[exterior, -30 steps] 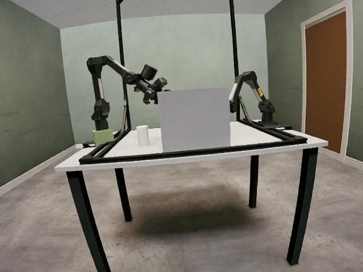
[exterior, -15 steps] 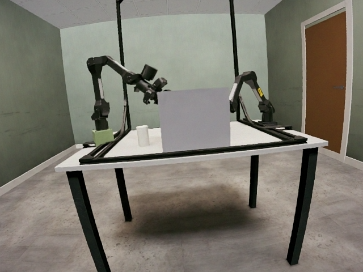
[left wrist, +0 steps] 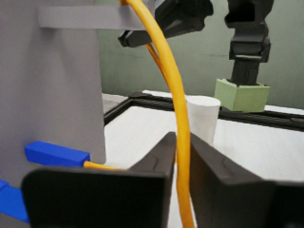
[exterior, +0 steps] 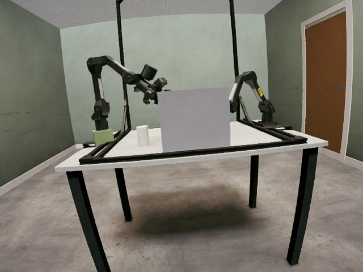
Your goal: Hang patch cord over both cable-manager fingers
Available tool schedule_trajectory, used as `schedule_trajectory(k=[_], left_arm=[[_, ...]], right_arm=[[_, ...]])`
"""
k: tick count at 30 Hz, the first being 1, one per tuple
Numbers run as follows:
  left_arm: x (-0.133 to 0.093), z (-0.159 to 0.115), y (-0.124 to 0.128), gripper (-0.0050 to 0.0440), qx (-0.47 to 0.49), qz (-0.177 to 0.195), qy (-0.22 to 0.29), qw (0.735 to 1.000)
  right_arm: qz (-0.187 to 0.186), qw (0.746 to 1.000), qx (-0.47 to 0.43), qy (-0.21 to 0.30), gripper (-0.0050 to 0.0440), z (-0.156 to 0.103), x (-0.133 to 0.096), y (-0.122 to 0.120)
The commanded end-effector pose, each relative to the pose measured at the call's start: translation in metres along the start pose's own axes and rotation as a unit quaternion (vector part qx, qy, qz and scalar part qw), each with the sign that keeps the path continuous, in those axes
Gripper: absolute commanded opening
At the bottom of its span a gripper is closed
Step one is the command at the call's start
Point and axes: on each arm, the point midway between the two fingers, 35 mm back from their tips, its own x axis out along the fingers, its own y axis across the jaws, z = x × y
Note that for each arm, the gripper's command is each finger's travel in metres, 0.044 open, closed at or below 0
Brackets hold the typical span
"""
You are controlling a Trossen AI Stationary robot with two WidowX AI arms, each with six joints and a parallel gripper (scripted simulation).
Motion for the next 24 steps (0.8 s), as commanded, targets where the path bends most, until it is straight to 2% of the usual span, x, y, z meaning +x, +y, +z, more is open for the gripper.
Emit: schedule_trajectory(k=[1,24], left_arm=[[0.0025,0.0238,-0.0008,0.0025,0.003,0.001,-0.022,1.000],[0.0039,0.0240,-0.0016,0.0025,0.000,0.002,-0.019,1.000]], right_arm=[[0.001,1.000,0.001,-0.009,0.0040,0.0071,-0.0028,0.0000],[0.001,1.000,0.001,-0.009,0.0040,0.0071,-0.0028,0.0000]])
